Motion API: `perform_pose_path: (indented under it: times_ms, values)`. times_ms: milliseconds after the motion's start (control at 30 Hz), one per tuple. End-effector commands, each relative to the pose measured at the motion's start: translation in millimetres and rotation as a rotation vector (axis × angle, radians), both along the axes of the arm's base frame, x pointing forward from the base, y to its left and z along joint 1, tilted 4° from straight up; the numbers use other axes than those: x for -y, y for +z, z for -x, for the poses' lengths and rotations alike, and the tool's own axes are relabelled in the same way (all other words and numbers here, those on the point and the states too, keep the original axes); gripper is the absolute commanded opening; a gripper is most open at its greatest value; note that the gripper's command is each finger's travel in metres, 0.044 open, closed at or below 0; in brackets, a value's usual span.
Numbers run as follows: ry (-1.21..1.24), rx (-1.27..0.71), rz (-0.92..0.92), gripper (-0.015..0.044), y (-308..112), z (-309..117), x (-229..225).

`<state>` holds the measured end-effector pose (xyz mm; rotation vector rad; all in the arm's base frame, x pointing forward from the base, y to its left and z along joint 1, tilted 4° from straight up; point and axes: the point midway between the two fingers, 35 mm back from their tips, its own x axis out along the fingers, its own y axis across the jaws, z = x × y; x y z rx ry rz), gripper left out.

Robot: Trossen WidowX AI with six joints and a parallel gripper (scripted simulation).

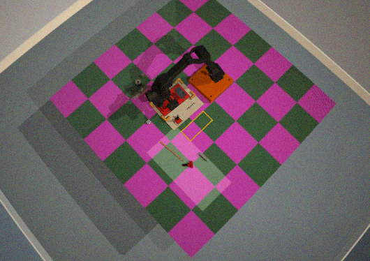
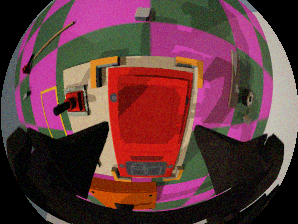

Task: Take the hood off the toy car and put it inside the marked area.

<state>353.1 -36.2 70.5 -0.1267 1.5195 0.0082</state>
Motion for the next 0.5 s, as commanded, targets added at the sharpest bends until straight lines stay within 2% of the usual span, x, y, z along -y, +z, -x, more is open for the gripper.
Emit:
perform_pose_path:
  times_ms: [0, 467]
  values:
    - [0.005, -0.005, -0.005, 0.044, -5.1, 0.5, -0.9]
    - [0.005, -0.005, -0.005, 0.044, -11.0, 0.2, -0.8]
